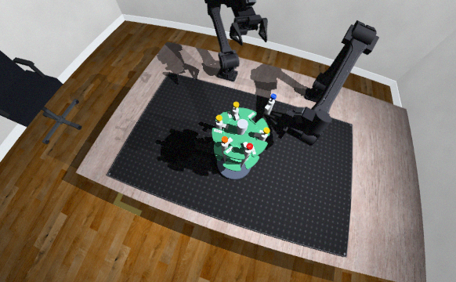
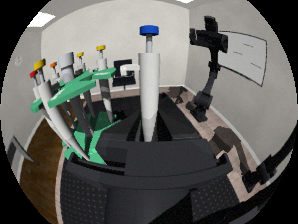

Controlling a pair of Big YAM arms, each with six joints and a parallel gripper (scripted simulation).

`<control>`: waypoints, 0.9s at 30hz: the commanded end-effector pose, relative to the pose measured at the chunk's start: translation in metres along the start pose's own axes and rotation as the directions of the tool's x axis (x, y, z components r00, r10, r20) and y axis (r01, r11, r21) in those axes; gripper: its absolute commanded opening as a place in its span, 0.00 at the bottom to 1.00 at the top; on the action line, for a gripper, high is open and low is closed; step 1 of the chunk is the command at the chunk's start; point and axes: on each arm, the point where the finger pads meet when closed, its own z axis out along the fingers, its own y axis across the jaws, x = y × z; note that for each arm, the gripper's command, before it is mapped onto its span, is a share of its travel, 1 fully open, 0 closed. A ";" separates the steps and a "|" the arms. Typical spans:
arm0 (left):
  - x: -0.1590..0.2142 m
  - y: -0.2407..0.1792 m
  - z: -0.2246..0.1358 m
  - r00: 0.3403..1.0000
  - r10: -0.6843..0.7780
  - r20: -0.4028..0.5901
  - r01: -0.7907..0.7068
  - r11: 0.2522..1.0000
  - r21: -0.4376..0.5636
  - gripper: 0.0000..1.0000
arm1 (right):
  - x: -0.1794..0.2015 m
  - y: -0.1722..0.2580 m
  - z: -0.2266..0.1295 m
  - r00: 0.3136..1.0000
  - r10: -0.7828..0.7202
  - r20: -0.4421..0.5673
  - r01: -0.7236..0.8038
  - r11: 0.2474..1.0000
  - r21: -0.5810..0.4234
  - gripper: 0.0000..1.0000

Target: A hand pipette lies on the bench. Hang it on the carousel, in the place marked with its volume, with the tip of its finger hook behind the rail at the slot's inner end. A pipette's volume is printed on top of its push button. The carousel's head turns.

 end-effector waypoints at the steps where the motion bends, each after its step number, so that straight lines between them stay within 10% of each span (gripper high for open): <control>1: -0.043 0.017 -0.010 0.995 0.097 -0.001 -0.097 0.995 -0.020 0.14 | -0.046 -0.006 -0.016 0.997 0.007 0.079 -0.009 1.000 0.021 1.00; 27: -0.037 0.040 0.006 0.997 0.078 0.001 -0.078 0.997 0.011 0.14 | -0.046 -0.006 -0.016 0.997 0.007 0.079 -0.009 1.000 0.021 1.00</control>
